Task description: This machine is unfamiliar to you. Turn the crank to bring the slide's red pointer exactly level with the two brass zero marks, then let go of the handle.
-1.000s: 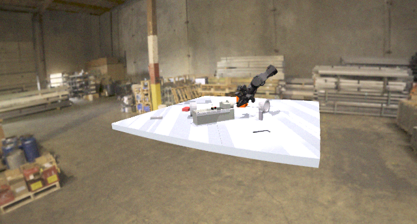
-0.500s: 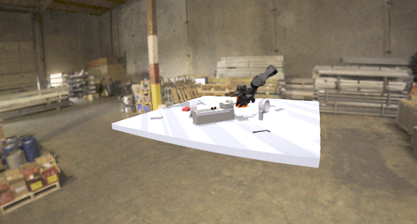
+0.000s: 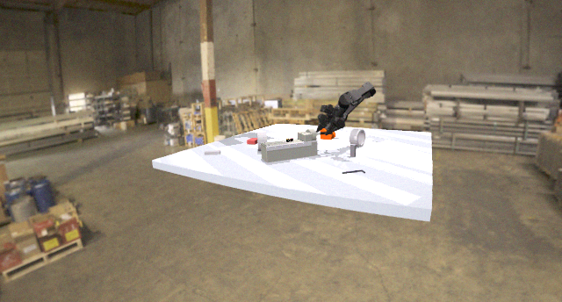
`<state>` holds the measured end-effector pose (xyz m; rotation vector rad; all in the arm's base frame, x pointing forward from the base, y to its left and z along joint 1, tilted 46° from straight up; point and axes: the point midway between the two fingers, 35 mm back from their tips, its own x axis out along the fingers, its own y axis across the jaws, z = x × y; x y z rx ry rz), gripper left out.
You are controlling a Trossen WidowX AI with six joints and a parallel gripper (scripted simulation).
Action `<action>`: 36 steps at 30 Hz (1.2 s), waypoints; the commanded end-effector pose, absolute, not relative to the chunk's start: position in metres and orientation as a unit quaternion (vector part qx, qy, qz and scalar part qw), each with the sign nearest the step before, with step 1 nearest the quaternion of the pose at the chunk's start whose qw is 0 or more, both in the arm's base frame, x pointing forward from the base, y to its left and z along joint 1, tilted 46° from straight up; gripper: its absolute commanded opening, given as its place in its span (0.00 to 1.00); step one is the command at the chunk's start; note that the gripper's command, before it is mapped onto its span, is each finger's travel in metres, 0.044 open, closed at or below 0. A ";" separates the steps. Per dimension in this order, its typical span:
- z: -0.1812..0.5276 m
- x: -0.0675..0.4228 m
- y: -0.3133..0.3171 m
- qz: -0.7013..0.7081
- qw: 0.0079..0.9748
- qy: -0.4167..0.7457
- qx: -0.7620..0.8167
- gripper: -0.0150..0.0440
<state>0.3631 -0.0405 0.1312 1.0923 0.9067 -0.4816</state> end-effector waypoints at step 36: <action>0.116 0.396 -0.198 0.016 0.840 0.387 0.379 1.00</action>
